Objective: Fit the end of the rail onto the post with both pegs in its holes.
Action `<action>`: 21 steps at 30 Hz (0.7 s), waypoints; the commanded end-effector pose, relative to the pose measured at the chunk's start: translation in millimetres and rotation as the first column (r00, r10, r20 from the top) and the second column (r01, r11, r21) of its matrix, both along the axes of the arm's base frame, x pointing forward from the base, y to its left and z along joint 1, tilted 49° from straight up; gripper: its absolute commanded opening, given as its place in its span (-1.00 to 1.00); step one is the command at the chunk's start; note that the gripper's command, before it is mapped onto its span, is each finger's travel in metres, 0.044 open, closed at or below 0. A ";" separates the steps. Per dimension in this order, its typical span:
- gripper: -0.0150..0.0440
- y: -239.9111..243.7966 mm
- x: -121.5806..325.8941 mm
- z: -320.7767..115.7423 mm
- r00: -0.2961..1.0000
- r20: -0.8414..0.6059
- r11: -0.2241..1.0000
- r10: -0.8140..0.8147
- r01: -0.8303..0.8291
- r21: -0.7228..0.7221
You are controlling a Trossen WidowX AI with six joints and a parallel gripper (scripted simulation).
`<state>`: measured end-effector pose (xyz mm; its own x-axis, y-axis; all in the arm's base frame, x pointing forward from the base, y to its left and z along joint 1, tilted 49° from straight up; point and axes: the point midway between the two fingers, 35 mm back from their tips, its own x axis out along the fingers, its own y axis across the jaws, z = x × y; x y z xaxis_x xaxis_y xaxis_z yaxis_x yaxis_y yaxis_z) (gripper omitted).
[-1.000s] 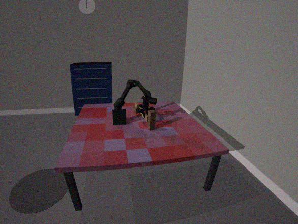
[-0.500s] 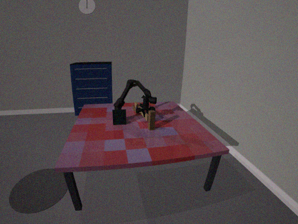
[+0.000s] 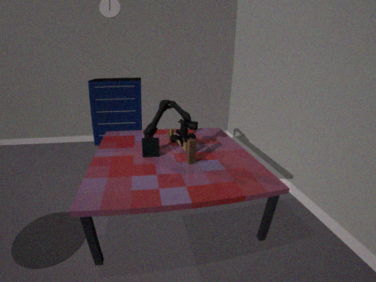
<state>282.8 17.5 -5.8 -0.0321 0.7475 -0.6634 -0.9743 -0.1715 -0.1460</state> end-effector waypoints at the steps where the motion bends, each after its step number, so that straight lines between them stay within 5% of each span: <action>1: -0.49 -2.2 1.4 0.8 1.000 0.006 1.000 -0.007 0.007 0.001; 21: -0.49 -1.4 0.5 -0.2 1.000 0.006 1.000 -0.007 0.007 0.001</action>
